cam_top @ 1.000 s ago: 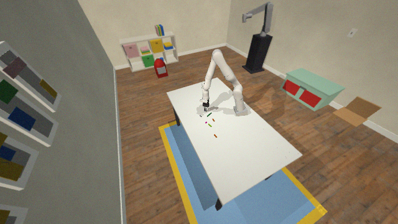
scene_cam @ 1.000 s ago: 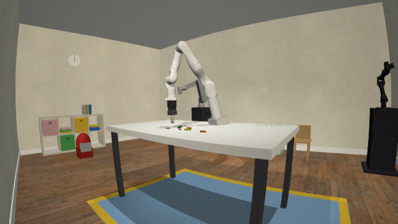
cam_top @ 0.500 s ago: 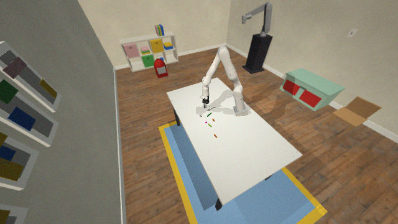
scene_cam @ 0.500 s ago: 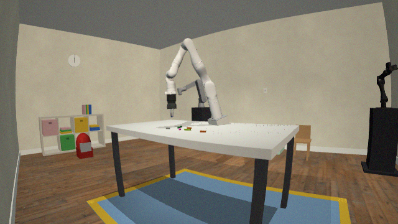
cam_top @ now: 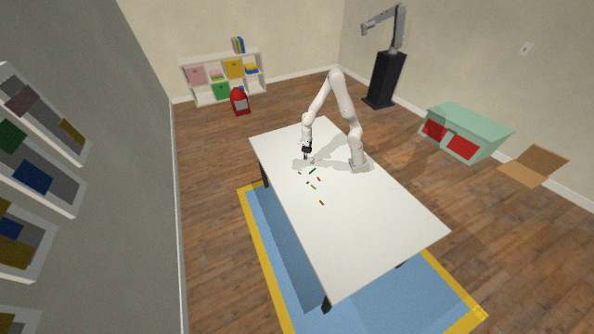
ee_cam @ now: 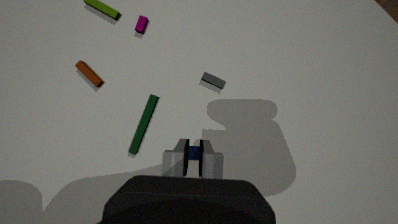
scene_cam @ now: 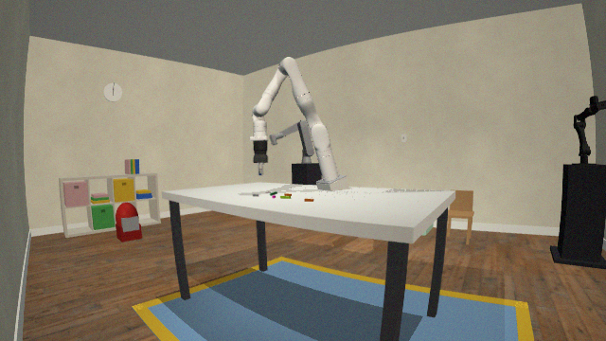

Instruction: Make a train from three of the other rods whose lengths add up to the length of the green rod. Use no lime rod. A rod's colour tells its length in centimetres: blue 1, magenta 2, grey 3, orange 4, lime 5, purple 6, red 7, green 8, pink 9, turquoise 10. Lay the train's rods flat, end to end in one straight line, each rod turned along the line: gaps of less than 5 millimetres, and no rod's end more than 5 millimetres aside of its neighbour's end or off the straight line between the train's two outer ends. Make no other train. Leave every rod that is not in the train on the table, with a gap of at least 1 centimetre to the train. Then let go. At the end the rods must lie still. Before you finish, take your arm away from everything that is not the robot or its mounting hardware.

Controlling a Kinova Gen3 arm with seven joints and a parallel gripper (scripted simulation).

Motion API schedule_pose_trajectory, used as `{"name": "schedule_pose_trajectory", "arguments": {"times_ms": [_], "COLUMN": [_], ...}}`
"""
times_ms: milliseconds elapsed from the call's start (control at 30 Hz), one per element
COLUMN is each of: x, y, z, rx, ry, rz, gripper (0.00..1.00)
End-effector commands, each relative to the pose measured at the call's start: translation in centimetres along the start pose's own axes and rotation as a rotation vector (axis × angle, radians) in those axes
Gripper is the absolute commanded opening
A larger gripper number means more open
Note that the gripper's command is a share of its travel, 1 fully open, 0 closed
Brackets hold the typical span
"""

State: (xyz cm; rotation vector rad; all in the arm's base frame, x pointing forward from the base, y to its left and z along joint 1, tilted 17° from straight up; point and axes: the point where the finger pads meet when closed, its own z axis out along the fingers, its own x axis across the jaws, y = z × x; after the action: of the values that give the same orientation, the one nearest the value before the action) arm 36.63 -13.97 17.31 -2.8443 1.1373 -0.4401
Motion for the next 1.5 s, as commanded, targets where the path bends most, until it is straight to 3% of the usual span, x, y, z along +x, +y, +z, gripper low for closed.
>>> {"name": "schedule_pose_trajectory", "arguments": {"times_ms": [0, 933, 1467], "x": [0.1, -1.5, -5.9], "y": [0.0, -1.9, -6.0], "z": [-0.1, 0.3, 0.9], "rx": [0.0, -0.004, -0.023], "ry": [0.002, -0.016, -0.048], "rz": [0.0, 0.031, 0.109], "gripper": [0.24, 0.24, 0.24]}}
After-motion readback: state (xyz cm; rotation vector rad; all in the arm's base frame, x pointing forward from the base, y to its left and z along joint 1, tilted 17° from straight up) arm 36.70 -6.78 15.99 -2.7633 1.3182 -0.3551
